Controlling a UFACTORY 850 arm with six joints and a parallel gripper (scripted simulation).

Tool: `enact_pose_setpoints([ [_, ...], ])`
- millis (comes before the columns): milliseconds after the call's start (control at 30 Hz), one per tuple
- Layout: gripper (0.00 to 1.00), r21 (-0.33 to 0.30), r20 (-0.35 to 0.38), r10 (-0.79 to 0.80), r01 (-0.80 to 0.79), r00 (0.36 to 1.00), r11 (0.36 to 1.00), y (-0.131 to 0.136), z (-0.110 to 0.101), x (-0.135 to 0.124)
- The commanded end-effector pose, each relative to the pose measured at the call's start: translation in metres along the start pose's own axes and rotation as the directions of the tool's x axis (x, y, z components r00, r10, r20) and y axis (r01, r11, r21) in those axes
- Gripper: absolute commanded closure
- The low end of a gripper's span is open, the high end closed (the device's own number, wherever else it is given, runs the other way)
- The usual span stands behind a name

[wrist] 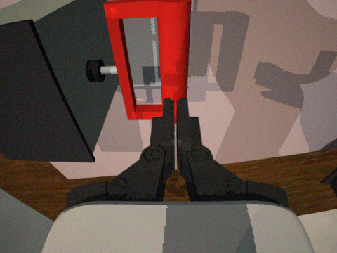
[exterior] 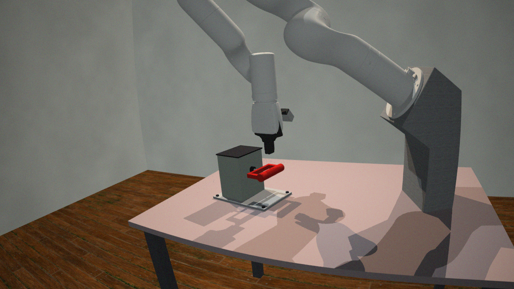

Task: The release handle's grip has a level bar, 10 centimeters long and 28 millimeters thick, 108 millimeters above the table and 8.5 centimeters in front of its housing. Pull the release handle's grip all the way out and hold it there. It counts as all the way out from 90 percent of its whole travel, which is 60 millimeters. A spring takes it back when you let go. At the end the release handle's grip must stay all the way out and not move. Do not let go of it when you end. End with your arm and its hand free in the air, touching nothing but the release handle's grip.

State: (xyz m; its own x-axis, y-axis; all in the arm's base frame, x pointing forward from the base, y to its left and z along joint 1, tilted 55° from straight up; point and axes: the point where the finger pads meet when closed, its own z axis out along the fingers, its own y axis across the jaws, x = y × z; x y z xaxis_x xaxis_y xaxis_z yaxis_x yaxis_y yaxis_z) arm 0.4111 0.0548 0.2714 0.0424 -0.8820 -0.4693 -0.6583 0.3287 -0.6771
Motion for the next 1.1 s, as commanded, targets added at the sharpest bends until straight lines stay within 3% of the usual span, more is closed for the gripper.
enact_pose_setpoints([
  [0,1.0,0.0,0.0,0.0,0.0,1.0,1.0,-0.0002,-0.0001,0.0],
  [100,1.0,0.0,0.0,0.0,0.0,1.0,1.0,-0.0002,-0.0001,0.0],
  [133,0.44,0.0,0.0,0.0,0.0,1.0,1.0,-0.0002,-0.0001,0.0],
  [1067,0.44,0.0,0.0,0.0,0.0,1.0,1.0,-0.0002,-0.0001,0.0],
])
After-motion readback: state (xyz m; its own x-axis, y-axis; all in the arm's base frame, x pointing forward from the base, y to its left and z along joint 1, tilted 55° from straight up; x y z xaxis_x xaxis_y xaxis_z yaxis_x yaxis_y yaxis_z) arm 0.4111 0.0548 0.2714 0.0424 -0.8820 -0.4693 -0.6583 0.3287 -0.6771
